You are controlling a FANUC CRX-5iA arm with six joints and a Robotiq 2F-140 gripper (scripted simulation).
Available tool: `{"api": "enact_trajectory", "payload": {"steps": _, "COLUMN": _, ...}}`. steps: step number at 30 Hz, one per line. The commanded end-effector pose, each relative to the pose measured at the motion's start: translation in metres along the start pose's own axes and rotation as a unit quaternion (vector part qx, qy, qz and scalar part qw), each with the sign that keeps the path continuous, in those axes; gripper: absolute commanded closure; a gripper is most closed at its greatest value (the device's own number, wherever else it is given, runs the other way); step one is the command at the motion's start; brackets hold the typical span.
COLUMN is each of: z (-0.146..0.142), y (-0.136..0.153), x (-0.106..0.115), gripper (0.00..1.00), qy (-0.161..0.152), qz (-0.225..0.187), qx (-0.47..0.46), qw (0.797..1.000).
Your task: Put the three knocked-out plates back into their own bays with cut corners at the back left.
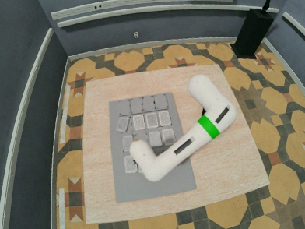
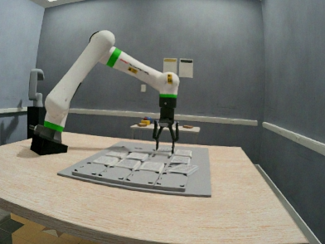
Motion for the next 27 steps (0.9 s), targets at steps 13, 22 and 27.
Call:
{"api": "enact_trajectory", "payload": {"steps": 13, "z": -0.0006, "y": 0.0002, "x": 0.0047, "gripper": 0.9, "qy": -0.001, "qz": 0.0, "qx": 0.0, "qw": 1.0}}
{"api": "enact_trajectory", "payload": {"steps": 22, "z": -0.0006, "y": 0.0002, "x": 0.0077, "gripper": 0.9, "qy": -0.001, "qz": 0.0, "qx": 0.0, "qw": 1.0}}
{"api": "enact_trajectory", "payload": {"steps": 27, "z": -0.0006, "y": 0.0002, "x": 0.0087, "gripper": 0.9, "qy": -0.001, "qz": 0.0, "qx": 0.0, "qw": 1.0}}
Point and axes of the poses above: the point where the finger pads meet when closed, its own x axis back along the fingers, its own z axis across the jaws, y = z × x, the point moved 9 cm from there along x, back along the fingers
